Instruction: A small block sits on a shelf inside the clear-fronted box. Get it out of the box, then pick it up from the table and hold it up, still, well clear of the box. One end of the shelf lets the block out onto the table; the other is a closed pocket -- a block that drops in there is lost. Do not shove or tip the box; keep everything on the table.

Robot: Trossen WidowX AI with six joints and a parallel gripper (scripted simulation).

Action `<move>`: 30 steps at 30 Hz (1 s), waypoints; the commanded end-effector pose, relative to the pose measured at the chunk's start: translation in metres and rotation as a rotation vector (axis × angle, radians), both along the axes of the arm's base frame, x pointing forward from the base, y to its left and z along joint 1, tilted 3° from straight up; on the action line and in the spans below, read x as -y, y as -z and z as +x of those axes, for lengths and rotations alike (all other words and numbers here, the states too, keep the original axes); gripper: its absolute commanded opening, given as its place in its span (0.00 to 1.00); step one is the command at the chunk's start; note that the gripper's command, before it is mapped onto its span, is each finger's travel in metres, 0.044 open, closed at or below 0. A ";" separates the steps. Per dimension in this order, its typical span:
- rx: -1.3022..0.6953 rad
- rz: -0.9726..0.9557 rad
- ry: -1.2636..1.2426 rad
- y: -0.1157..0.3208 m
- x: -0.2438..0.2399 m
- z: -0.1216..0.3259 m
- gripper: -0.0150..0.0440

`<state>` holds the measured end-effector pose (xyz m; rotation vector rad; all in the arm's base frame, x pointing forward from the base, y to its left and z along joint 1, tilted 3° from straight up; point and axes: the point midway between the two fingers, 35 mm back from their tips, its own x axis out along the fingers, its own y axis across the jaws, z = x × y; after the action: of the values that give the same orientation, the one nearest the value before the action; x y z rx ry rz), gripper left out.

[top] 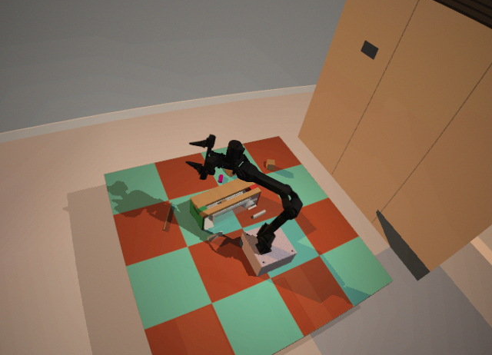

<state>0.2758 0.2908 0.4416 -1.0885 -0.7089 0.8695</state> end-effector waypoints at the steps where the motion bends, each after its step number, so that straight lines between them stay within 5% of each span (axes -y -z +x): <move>1: -0.447 0.060 0.142 0.058 0.025 0.046 0.93; 16: -1.670 0.557 0.816 0.222 0.137 0.098 0.93; 24: -2.151 1.045 1.363 0.293 0.204 0.076 0.93; 30: -2.325 1.538 1.884 0.331 0.248 0.041 0.93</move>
<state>0.3497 0.0865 0.1484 0.7095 1.2672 -0.0416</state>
